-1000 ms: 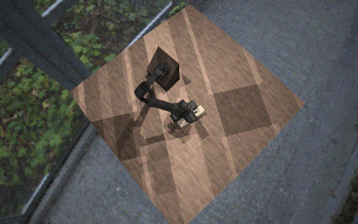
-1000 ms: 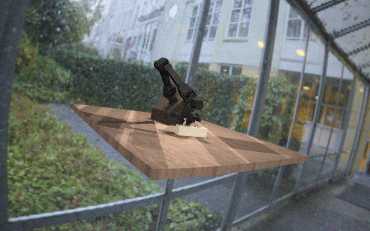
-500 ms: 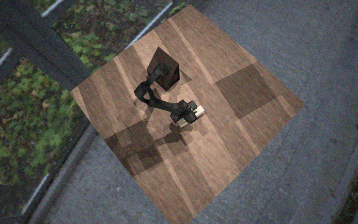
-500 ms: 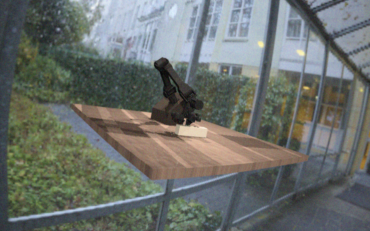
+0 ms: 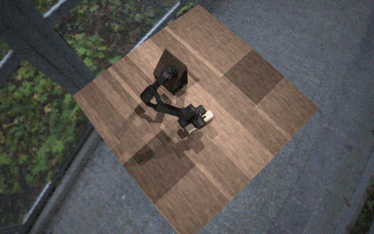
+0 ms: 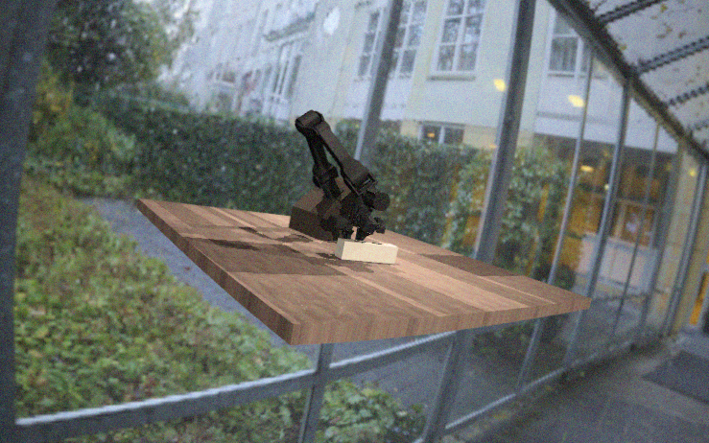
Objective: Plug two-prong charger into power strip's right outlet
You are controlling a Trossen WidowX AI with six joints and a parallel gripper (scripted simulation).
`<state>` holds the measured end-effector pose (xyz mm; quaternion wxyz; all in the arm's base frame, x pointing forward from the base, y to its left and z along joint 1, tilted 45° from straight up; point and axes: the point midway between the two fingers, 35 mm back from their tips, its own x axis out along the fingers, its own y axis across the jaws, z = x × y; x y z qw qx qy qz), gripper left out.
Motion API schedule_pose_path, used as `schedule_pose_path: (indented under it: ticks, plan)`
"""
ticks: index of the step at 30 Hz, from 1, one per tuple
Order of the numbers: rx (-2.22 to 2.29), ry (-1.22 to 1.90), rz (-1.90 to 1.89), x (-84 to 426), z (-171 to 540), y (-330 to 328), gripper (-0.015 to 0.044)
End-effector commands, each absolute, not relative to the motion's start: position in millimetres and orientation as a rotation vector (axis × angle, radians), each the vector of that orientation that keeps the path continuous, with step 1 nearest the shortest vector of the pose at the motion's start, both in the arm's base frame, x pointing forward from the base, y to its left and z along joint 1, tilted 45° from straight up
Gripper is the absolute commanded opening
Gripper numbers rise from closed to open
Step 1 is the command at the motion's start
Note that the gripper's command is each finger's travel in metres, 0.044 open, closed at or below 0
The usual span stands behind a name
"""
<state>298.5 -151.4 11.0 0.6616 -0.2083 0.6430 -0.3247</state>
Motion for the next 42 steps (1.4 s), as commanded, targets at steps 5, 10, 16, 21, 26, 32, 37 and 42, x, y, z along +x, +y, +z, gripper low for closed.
schedule_pose_path:
  ticks: [5, 10, 16, 21, 26, 32, 37, 42]
  plan:
    - [-0.47, 1.45, -0.735, 299.5, 11.5, -151.6, 0.0315]
    - [-0.47, 1.45, -0.735, 299.5, 11.4, -151.6, 0.044]
    - [-0.469, 1.447, -0.735, 298.3, 11.2, -151.5, 0.044]
    - [-0.468, 1.444, -0.735, 296.9, 11.0, -151.3, 0.044]
    - [-0.468, 1.441, -0.734, 295.5, 10.7, -151.2, 0.044]
    - [-0.467, 1.437, -0.733, 293.8, 10.4, -151.0, 0.044]
    - [-0.466, 1.434, -0.733, 292.4, 10.1, -150.9, 0.044]
    - [-0.466, 1.431, -0.733, 291.0, 9.9, -150.8, 0.044]
